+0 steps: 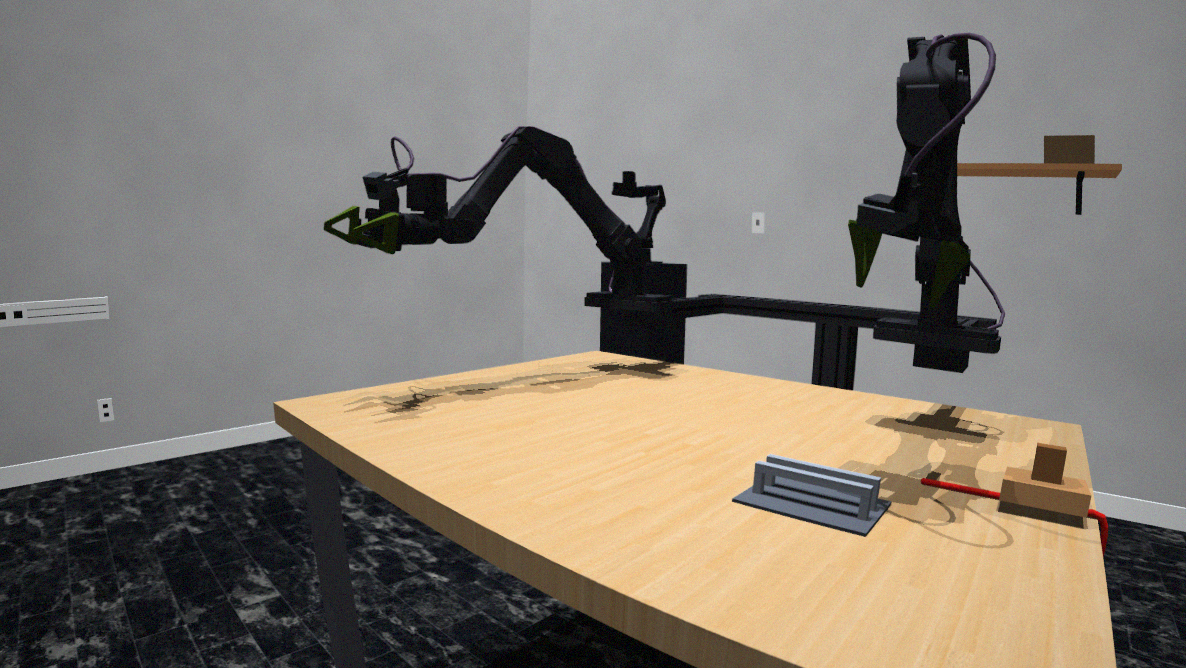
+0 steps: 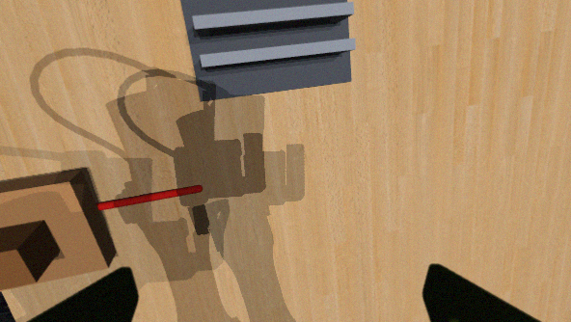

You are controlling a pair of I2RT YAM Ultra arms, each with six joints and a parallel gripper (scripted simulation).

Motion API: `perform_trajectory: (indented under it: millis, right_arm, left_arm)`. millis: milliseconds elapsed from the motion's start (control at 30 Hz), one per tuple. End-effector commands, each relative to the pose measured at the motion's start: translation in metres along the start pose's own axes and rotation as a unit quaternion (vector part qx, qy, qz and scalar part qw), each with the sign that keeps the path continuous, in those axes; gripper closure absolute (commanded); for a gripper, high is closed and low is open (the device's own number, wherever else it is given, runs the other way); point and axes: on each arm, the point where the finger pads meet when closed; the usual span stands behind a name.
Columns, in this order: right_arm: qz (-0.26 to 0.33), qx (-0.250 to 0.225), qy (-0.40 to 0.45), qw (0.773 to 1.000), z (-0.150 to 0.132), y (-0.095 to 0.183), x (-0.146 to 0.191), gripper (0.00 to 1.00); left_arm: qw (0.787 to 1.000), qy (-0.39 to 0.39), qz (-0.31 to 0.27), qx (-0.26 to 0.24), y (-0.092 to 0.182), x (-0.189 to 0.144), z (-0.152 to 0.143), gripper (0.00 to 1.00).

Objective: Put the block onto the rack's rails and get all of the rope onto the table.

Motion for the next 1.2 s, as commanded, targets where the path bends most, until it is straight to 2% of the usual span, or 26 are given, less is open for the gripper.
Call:
perform_trajectory:
  millis: [0,533,567,633,667,833,867,967,1033,1167]
  right_arm:
    - [-0.002,-0.014,0.005,1.0,0.015,-0.001,-0.003,0.0]
    - [-0.002,-0.014,0.005,1.0,0.015,-0.001,-0.003,0.0]
    - [-0.01,-0.042,0.01,0.999,0.057,-0.002,-0.008,0.0]
    - [-0.004,-0.016,-0.002,1.0,0.04,0.004,0.001,0.0]
    - [-0.007,-0.02,0.0,1.0,0.043,0.003,-0.002,0.0]
    - [-0.011,0.007,-0.017,1.0,0.061,0.013,-0.001,0.0]
    - [-0.008,0.02,-0.022,1.0,0.053,0.014,0.002,0.0]
    - [-0.009,0.014,-0.021,1.0,0.064,0.016,0.001,0.0]
    - [-0.013,0.004,-0.02,1.0,0.088,0.022,0.0,0.0]
    - [-0.013,0.016,-0.026,0.999,0.092,0.029,0.002,0.0]
  left_arm:
    - [1.0,-0.004,-0.001,-0.009,0.004,-0.002,0.004,0.0]
    - [1.0,-0.004,-0.001,-0.009,0.004,-0.002,0.004,0.0]
    - [0.998,-0.017,0.004,-0.053,0.021,-0.009,0.023,0.0]
    - [0.998,-0.017,0.007,-0.068,0.023,-0.008,0.03,0.0]
    - [0.998,-0.015,0.007,-0.063,0.02,-0.007,0.027,0.0]
    - [0.994,-0.015,0.016,-0.103,0.02,-0.006,0.035,0.0]
    - [0.994,-0.016,0.017,-0.108,0.023,-0.006,0.036,0.0]
    - [0.992,-0.019,0.017,-0.121,0.029,-0.008,0.042,0.0]
    - [0.985,-0.025,0.018,-0.168,0.047,-0.012,0.061,0.0]
    - [0.982,-0.026,0.02,-0.184,0.049,-0.013,0.065,0.0]
Point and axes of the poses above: on each arm, the point where the finger pads meet when closed, its own y axis back along the fingers, its own x axis across the jaws, z = x × y, and after that the axes turned 10 degrees about y, right-handed
